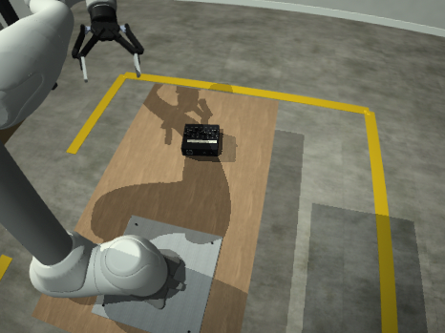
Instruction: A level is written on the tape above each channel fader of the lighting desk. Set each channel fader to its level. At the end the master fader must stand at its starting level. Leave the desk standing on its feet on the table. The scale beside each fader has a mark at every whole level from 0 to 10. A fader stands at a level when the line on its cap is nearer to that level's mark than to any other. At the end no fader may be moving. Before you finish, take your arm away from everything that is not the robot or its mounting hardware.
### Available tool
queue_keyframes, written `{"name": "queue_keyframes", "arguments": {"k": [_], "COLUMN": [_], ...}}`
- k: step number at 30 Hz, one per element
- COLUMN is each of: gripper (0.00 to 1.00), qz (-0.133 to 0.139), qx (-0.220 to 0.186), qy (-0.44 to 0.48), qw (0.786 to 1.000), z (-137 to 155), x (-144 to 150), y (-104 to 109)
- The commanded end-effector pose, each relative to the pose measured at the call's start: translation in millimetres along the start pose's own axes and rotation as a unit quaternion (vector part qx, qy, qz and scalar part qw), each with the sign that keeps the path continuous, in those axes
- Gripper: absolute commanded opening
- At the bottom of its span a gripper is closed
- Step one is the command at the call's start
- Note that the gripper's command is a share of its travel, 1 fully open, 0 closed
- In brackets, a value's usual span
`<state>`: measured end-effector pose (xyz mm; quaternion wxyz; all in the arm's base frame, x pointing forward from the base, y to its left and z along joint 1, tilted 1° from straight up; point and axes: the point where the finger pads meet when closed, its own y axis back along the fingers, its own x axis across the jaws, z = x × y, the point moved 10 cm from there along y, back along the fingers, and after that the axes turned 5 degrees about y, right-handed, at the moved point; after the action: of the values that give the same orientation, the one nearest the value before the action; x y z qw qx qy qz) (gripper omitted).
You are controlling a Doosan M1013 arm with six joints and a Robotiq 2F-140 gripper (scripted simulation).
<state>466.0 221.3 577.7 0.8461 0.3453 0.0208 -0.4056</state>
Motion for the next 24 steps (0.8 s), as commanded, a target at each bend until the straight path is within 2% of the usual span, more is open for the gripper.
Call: {"name": "queue_keyframes", "arguments": {"k": [1, 4, 5, 6, 7, 9, 10, 12, 13, 15, 16, 18, 19, 21, 22, 23, 24], "gripper": [1.0, 1.0, 1.0, 1.0, 1.0, 1.0, 1.0, 1.0, 1.0, 1.0, 1.0, 1.0, 1.0, 1.0, 1.0, 1.0, 1.0], "qz": [0.009, 0.009, 0.013, 0.013, 0.015, 0.015, 0.018, 0.018, 0.019, 0.019, 0.019, 0.019, 0.018, 0.018, 0.017, 0.017, 0.015], "qx": [0.059, 0.059, 0.093, 0.093, 0.129, 0.129, 0.166, 0.166, 0.204, 0.204, 0.242, 0.242, 0.278, 0.278, 0.312, 0.312, 0.343], "qy": [-0.031, -0.031, -0.052, -0.052, -0.074, -0.074, -0.098, -0.098, -0.124, -0.124, -0.152, -0.152, -0.179, -0.179, -0.206, -0.206, -0.231], "qw": [0.998, 0.998, 0.994, 0.994, 0.989, 0.989, 0.981, 0.981, 0.971, 0.971, 0.958, 0.958, 0.944, 0.944, 0.927, 0.927, 0.91], "z": [-24, -24, -38, -38, -52, -52, -65, -65, -78, -78, -90, -90, -100, -100, -109, -109, -117], "x": [42, 42, 66, 66, 90, 90, 116, 116, 141, 141, 166, 166, 190, 190, 213, 213, 234], "y": [-23, -23, -34, -34, -46, -46, -57, -57, -68, -68, -79, -79, -90, -90, -100, -100, -108]}}
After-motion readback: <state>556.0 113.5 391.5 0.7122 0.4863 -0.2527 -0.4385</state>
